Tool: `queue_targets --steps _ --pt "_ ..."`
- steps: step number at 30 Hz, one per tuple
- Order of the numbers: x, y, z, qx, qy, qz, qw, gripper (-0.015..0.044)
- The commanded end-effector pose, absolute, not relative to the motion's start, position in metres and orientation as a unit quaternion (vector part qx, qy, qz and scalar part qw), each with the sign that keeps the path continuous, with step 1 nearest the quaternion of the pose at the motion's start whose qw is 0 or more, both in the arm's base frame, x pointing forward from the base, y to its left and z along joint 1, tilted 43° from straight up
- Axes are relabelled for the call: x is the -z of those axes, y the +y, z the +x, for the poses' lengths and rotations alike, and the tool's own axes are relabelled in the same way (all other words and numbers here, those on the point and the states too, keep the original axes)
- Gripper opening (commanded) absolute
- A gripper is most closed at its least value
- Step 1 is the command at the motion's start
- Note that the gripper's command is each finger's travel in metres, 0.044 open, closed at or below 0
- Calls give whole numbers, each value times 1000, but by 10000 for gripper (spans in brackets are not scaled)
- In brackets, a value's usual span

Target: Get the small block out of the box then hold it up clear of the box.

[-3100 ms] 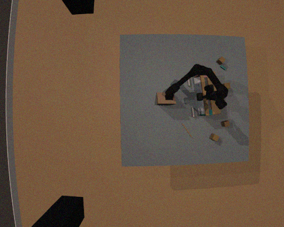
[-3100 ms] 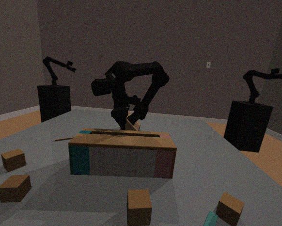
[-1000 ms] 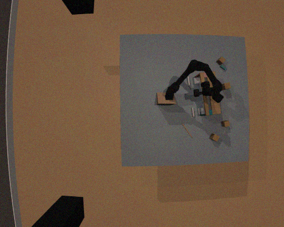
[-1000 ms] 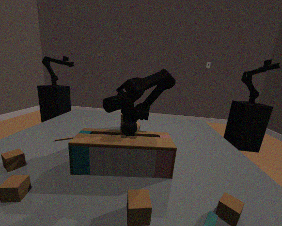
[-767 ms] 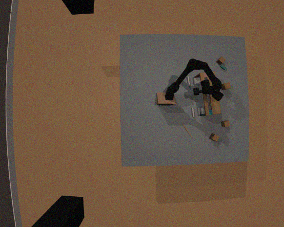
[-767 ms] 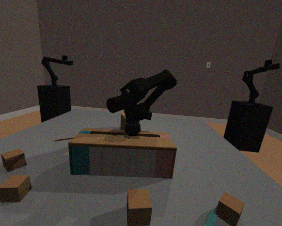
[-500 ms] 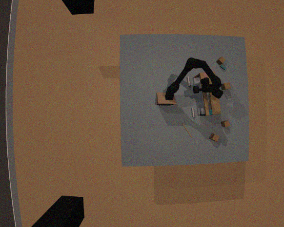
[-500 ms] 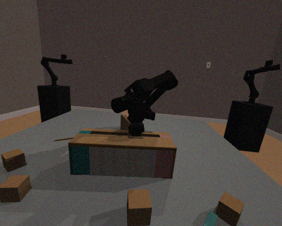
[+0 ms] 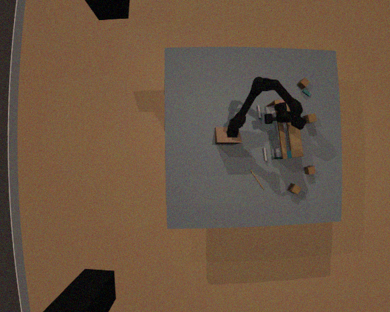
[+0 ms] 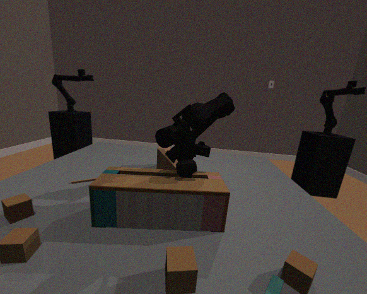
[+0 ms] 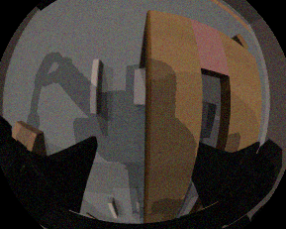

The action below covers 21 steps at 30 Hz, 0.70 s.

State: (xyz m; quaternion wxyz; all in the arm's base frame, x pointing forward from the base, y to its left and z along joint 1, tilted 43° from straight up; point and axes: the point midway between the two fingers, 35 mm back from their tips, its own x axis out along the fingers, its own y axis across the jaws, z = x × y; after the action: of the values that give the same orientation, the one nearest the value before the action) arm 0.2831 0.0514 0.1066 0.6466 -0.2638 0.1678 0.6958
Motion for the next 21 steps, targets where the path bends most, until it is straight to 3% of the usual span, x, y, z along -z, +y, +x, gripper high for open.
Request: queue_targets --steps 1,16,21 --pt "-114 59 281 -695 164 -264 648 400" --pt "-133 79 277 -695 164 -264 648 400" --pt "-123 44 289 -688 175 -265 653 400"
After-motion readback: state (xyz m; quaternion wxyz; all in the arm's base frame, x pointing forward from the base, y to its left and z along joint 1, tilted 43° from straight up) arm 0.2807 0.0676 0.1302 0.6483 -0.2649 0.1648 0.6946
